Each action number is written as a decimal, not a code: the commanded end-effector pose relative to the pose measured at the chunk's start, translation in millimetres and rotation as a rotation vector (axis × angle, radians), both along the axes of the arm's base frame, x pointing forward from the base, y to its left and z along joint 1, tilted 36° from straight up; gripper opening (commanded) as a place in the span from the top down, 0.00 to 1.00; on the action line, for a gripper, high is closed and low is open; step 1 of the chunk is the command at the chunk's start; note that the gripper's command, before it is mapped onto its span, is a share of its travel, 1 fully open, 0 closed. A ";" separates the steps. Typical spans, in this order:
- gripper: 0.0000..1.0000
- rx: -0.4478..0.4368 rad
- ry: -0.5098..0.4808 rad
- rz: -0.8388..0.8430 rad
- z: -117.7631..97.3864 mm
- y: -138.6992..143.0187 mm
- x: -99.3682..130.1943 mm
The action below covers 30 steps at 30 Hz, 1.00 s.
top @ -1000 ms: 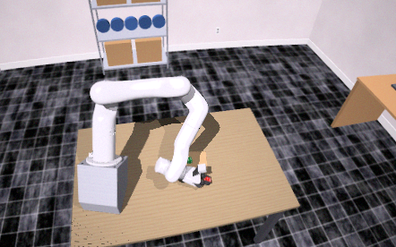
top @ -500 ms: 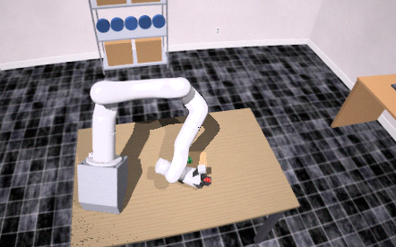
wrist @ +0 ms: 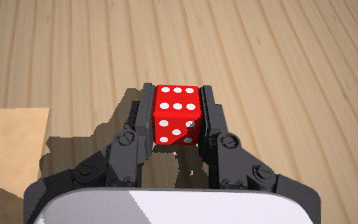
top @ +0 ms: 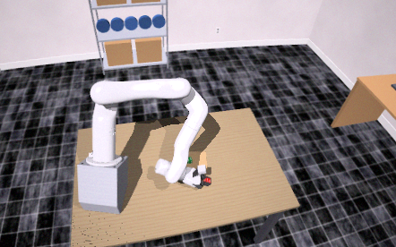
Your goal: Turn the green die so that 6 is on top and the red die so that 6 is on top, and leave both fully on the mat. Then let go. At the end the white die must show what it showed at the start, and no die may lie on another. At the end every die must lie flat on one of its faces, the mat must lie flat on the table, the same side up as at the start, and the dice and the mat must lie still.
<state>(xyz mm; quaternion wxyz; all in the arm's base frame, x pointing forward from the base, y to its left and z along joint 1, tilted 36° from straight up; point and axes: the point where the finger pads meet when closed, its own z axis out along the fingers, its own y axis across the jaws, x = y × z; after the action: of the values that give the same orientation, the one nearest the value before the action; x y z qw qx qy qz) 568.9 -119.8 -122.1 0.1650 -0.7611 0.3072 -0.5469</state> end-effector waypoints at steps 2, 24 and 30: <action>0.73 0.000 -0.001 -0.001 0.4 -0.5 0.3; 0.73 0.000 -0.001 -0.001 0.4 -0.5 0.3; 0.69 0.000 -0.001 -0.001 0.4 -0.5 0.3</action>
<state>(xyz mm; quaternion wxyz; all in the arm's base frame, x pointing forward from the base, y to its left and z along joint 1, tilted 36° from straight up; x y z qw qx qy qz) 568.9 -119.8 -122.2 0.1650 -0.7611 0.3072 -0.5469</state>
